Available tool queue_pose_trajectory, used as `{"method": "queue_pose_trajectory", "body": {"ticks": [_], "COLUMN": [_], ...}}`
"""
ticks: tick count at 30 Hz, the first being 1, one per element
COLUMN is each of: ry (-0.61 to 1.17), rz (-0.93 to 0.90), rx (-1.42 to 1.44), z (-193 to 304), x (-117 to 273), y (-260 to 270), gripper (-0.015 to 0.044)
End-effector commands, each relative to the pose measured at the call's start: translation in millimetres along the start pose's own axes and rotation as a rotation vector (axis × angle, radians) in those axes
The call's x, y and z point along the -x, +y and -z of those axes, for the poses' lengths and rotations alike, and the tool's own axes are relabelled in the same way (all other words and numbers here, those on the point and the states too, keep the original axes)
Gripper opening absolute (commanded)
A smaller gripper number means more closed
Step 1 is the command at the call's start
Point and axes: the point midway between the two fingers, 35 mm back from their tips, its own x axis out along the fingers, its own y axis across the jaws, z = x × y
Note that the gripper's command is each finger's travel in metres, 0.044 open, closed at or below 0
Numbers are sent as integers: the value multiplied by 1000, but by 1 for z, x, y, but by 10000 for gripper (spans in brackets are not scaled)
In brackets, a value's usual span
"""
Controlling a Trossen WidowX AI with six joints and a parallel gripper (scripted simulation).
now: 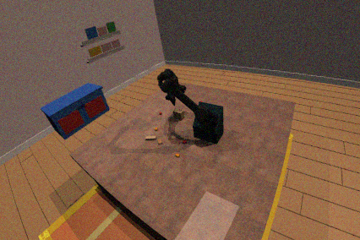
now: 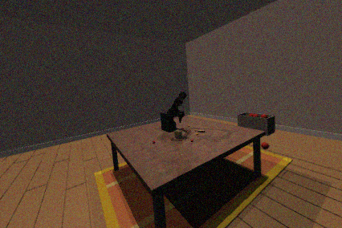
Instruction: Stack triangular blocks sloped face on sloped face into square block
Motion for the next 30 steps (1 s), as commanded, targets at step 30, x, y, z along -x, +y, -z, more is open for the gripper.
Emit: {"method": "queue_pose_trajectory", "body": {"ticks": [30], "ry": [-3], "rz": [1], "rx": [1], "z": [0], "x": [5], "y": [0], "gripper": [440]}}
